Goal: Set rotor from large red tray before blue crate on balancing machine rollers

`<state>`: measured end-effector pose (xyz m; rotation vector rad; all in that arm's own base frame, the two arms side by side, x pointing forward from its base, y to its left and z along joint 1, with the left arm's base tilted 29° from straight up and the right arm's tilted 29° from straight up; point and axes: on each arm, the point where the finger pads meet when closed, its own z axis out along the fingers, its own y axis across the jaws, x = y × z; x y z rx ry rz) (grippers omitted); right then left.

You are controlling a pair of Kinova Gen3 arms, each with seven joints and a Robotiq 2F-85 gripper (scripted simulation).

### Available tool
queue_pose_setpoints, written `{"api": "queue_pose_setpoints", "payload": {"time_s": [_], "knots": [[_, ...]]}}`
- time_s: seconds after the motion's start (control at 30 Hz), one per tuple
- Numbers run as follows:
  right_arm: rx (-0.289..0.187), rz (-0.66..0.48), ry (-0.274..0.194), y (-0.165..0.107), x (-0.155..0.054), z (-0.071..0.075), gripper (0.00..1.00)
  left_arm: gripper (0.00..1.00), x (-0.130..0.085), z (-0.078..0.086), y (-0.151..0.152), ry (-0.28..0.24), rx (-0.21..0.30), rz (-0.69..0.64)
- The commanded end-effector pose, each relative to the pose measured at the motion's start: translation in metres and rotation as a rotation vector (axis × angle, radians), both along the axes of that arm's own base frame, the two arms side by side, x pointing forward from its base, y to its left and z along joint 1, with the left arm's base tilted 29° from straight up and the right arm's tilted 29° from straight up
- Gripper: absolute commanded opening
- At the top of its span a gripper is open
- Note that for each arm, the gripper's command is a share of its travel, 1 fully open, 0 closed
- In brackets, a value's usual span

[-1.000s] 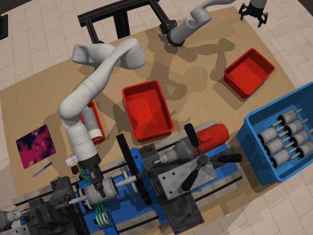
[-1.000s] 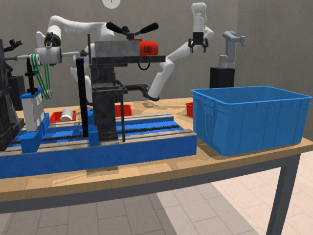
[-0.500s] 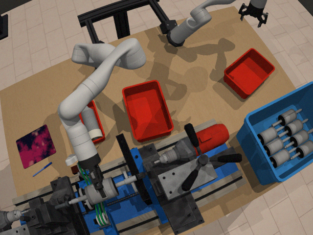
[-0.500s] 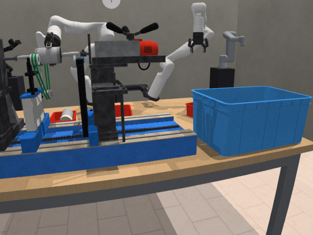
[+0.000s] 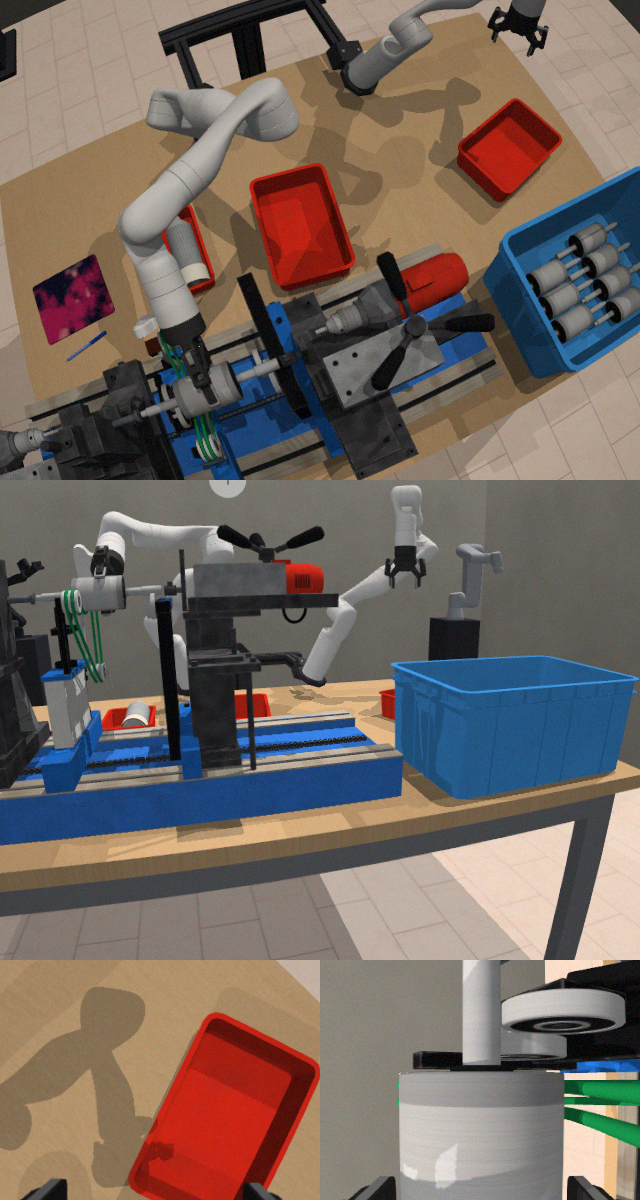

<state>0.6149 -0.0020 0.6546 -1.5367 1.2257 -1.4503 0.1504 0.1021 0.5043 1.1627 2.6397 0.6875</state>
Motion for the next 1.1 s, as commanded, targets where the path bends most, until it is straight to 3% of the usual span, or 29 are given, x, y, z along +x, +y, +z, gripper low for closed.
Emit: {"api": "queue_pose_setpoints", "payload": {"time_s": [0.0,1.07], "knots": [[0.000,0.001,-0.001,0.001,-0.002,0.001,1.000,1.000,0.000,0.000,0.000,0.000,0.000,0.000],[0.000,0.001,-0.001,0.006,-0.042,0.007,1.000,1.000,0.000,0.000,0.000,0.000,0.000,0.000]]}}
